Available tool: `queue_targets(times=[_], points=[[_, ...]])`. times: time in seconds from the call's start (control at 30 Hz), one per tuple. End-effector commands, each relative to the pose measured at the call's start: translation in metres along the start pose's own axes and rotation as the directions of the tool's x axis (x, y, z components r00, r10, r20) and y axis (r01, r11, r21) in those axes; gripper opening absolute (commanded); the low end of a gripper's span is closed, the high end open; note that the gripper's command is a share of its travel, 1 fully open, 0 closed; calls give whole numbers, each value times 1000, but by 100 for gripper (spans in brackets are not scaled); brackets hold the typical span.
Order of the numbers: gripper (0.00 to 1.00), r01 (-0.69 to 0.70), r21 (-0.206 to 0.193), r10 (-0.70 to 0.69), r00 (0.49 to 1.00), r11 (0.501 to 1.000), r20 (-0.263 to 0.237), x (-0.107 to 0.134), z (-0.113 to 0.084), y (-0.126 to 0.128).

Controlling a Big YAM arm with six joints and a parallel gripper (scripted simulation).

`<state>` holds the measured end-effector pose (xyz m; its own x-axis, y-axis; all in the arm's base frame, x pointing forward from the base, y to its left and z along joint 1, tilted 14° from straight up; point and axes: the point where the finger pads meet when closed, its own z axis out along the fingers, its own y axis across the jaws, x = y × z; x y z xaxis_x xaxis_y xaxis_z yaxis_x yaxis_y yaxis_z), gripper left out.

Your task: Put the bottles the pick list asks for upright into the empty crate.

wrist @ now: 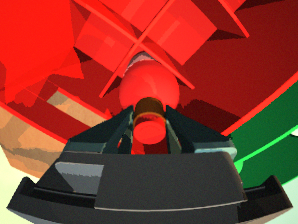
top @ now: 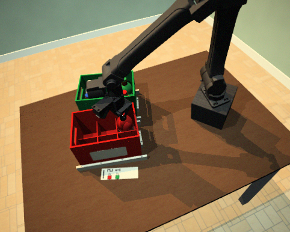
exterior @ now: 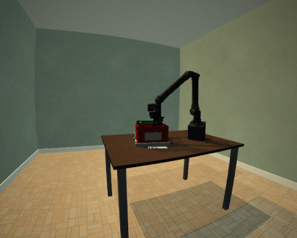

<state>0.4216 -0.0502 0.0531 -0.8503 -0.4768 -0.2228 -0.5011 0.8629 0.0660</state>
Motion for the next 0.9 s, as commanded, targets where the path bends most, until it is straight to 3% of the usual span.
queue_targets(times=[0.0, 0.07, 0.27, 0.87], points=[[0, 11, 47, -14, 998, 999, 54, -20, -15, -7], [0, 14, 68, -19, 997, 998, 79, -32, -26, -16], [0, 10, 47, -13, 998, 999, 55, -18, -14, -6], [0, 11, 46, -14, 998, 999, 54, -16, -12, -3]])
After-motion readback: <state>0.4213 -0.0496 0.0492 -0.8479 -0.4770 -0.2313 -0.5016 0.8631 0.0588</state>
